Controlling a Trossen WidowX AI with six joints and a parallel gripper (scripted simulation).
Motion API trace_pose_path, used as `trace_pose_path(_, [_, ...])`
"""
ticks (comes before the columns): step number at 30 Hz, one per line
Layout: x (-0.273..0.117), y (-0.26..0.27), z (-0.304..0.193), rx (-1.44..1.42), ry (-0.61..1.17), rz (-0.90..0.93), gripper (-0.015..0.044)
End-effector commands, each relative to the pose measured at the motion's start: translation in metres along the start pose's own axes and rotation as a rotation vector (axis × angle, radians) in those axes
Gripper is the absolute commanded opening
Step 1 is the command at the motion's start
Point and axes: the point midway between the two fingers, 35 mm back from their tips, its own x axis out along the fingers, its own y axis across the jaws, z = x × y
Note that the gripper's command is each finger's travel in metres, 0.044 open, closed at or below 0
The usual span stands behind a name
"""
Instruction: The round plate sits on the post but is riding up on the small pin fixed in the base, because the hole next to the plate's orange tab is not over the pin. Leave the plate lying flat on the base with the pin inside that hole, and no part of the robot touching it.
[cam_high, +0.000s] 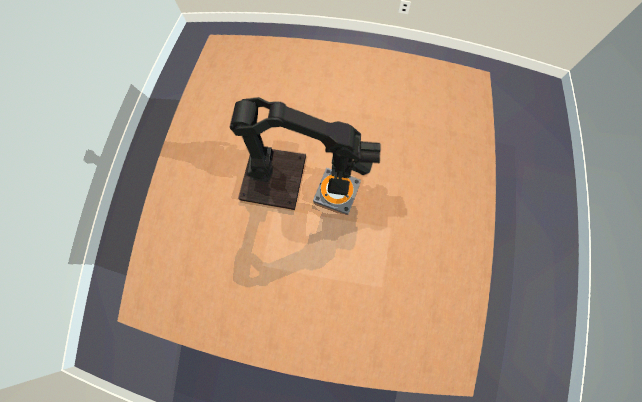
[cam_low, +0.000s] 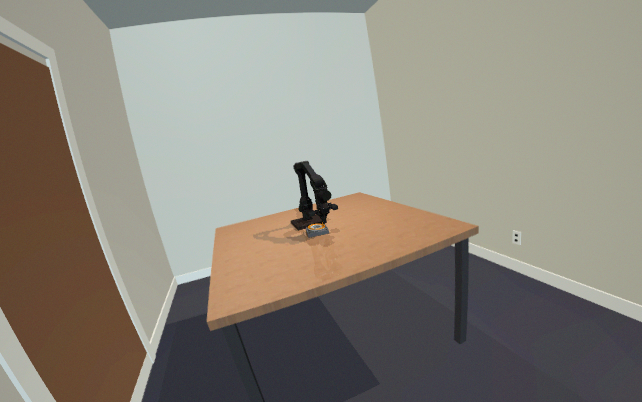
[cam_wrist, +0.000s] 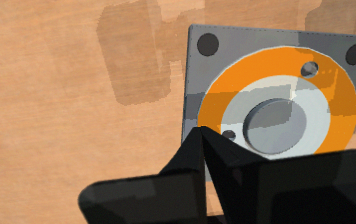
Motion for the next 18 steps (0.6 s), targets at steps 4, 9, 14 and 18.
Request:
trace_pose_path(4, [0.002,0.0,-0.01,0.006,0.016,-0.001,0.0])
trace_pose_path(9, [0.001,-0.001,-0.014,0.006,0.017,-0.001,0.0])
trace_pose_path(14, [0.001,-0.002,-0.019,0.006,0.017,-0.001,0.0])
trace_pose_path(18, [0.001,-0.003,-0.022,0.006,0.017,-0.001,0.0])
